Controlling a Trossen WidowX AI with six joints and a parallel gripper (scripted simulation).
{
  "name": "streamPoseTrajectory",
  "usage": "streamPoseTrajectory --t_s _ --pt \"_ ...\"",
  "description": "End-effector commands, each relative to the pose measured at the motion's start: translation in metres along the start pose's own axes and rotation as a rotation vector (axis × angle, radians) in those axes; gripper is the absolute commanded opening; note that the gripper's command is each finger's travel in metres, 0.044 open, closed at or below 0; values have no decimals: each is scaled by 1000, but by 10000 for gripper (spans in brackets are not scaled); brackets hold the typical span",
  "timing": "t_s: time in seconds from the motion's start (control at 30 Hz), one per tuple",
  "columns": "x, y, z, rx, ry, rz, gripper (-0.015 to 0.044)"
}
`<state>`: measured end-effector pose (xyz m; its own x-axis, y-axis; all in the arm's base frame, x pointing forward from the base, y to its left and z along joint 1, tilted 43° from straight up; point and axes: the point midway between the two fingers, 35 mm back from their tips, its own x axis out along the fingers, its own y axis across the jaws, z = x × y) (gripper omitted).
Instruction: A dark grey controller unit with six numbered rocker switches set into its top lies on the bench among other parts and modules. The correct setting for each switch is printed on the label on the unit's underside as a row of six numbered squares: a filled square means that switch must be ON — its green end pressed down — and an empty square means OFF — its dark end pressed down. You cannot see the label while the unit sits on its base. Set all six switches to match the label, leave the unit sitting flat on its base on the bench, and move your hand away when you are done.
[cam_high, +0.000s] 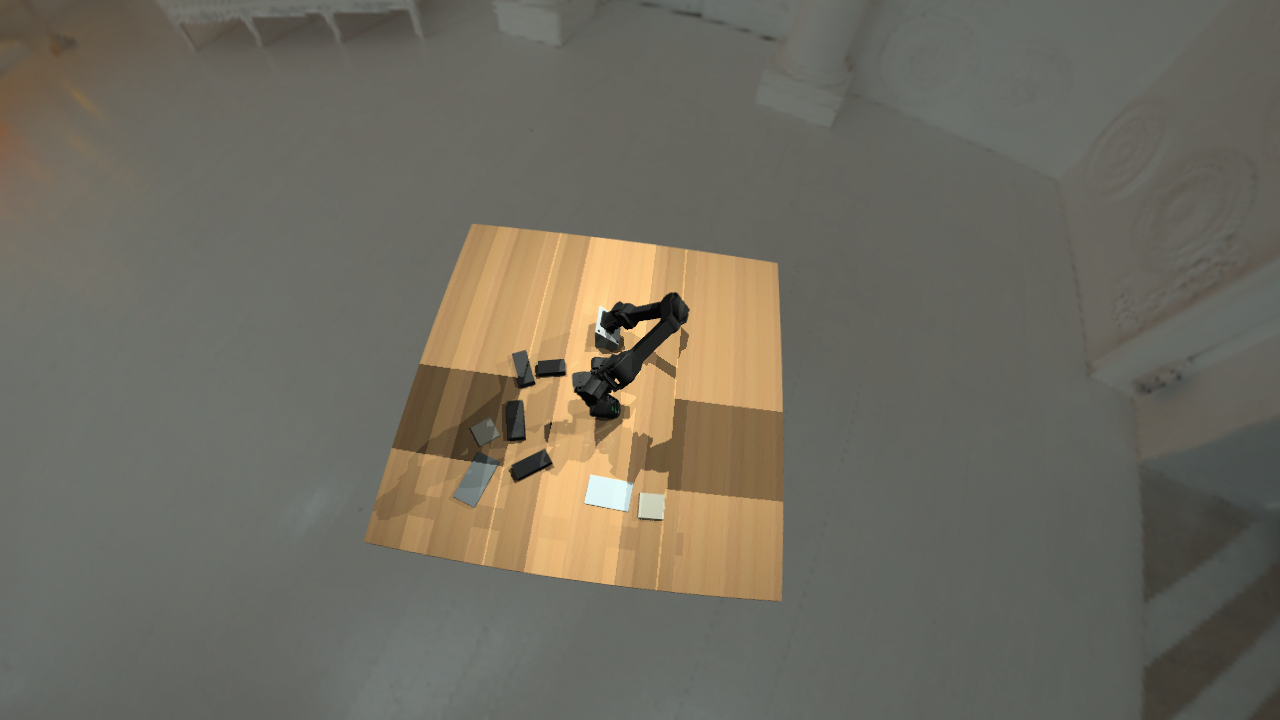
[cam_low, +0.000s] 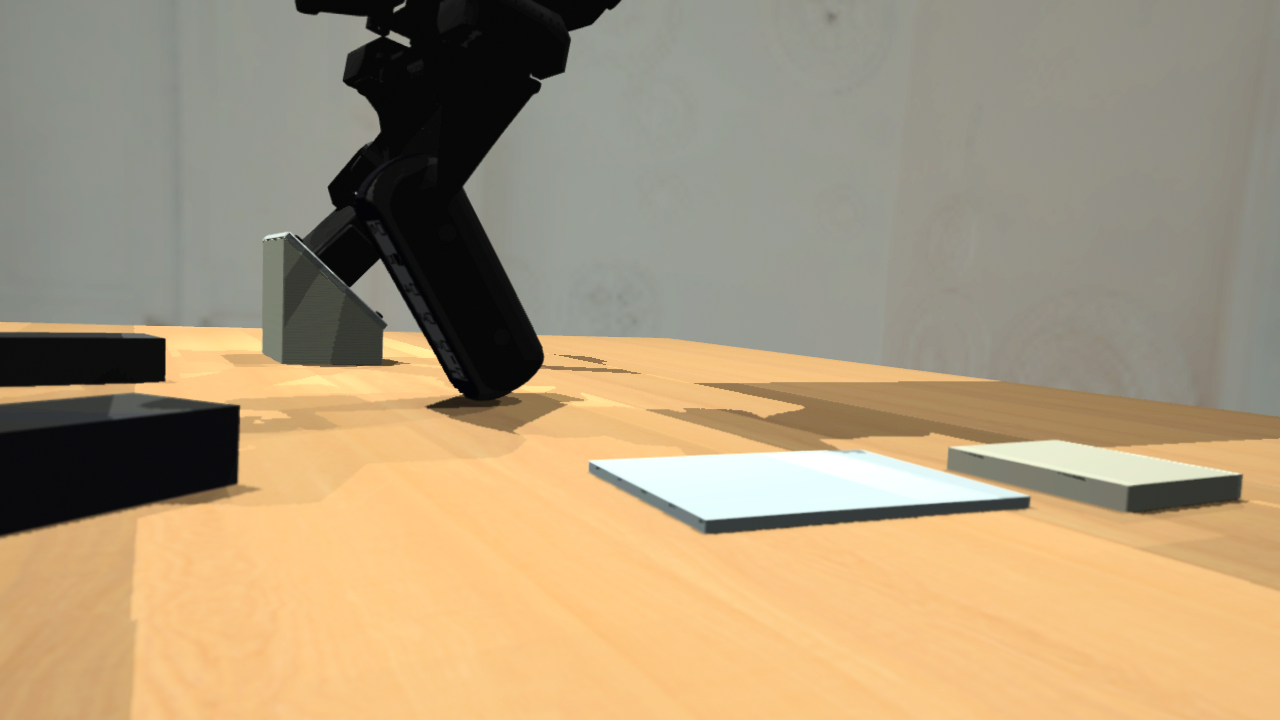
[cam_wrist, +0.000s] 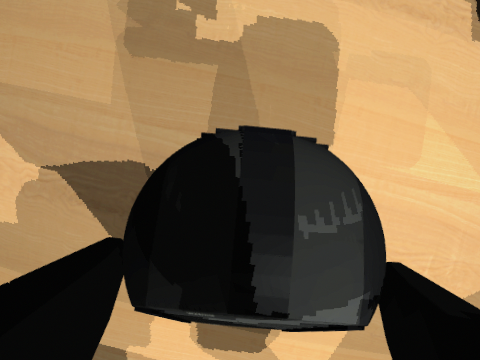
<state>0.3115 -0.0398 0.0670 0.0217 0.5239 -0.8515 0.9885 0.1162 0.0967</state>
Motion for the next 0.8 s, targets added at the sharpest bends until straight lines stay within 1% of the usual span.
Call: streamPoseTrajectory --t_s 0.0,0.77 --pt "1 0 -8 -2 4 -5 336" --pt "-6 0 -26 -2 -44 -5 337"
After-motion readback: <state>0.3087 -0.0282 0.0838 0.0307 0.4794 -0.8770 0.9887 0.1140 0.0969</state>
